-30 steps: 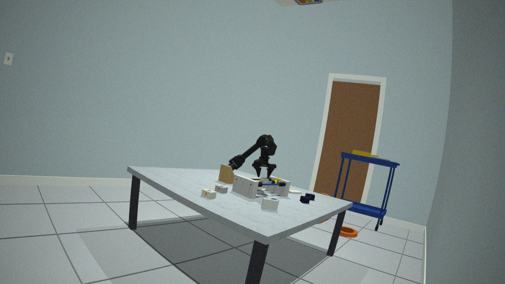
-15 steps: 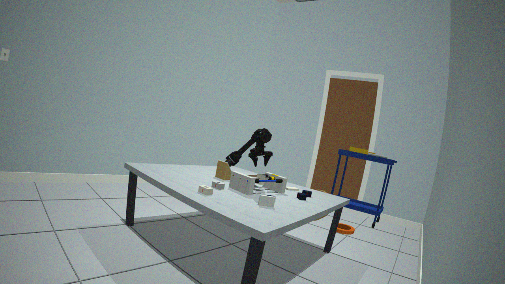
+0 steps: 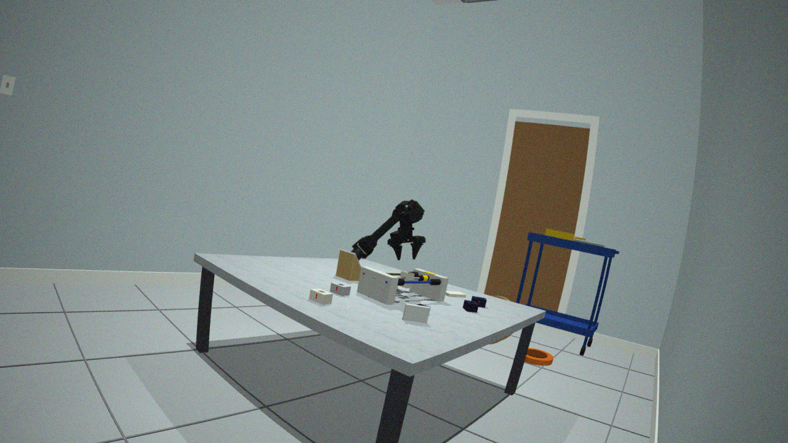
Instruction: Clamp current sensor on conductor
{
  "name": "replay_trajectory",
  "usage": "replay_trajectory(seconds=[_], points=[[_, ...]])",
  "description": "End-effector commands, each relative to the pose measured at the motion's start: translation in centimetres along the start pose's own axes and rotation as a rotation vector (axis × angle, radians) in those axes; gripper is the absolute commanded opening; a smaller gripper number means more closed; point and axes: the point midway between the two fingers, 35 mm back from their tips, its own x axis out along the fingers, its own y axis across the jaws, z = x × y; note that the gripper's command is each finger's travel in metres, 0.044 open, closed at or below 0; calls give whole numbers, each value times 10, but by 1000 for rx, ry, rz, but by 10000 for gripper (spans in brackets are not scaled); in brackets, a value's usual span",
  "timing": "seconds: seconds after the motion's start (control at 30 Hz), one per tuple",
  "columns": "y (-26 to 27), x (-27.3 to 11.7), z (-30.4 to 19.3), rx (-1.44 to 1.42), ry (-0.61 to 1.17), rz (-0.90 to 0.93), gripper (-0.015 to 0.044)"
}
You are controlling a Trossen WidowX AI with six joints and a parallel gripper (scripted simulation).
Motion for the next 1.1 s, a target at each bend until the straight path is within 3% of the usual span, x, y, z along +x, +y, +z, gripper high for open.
replay_trajectory(seconds=[0.0, 0.57, 0.83, 1.07], points=[[-1, 0, 0, -5, -2, -2, 440], [-1, 0, -1, -9, -9, -4, 440], [-31, 8, -57, -390, -404, -62, 440], [-54, -8, -103, -718, -720, 70, 440]])
